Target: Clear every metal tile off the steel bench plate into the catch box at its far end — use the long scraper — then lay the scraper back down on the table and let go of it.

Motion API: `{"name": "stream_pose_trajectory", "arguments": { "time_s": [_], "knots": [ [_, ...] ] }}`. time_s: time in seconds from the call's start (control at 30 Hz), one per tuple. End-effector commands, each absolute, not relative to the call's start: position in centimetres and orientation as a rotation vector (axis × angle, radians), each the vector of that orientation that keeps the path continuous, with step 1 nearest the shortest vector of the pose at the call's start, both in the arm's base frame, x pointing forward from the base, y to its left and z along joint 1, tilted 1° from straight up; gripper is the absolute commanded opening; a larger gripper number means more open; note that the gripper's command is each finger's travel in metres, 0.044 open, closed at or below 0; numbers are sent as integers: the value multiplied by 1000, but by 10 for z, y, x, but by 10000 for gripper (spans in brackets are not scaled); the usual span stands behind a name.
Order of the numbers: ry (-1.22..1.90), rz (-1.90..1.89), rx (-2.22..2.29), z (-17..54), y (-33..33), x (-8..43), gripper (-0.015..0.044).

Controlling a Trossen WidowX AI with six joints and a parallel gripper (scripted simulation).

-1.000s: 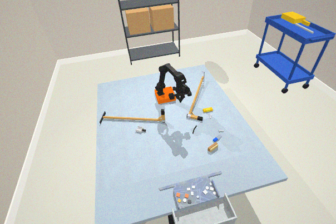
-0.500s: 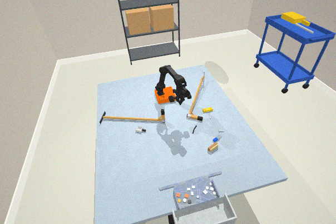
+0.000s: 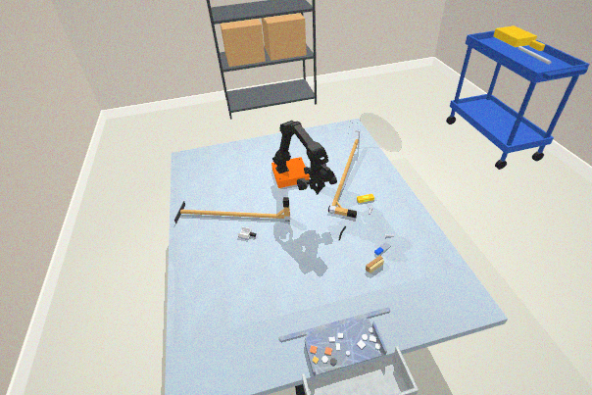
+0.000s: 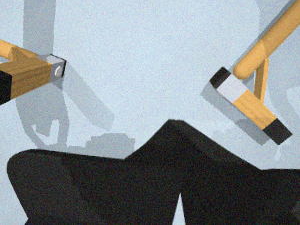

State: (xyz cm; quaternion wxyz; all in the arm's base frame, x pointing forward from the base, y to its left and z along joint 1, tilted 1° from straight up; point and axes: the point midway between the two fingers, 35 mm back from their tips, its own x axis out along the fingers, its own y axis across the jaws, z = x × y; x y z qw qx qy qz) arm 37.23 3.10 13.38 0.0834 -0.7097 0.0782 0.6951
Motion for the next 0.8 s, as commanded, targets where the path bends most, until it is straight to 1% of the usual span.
{"name": "stream_pose_trajectory", "arguments": {
  "time_s": [0.0,0.77],
  "knots": [
    [225,2081,-2116,123,32,372,0],
    [225,2081,-2116,77,32,369,0]
  ]
}}
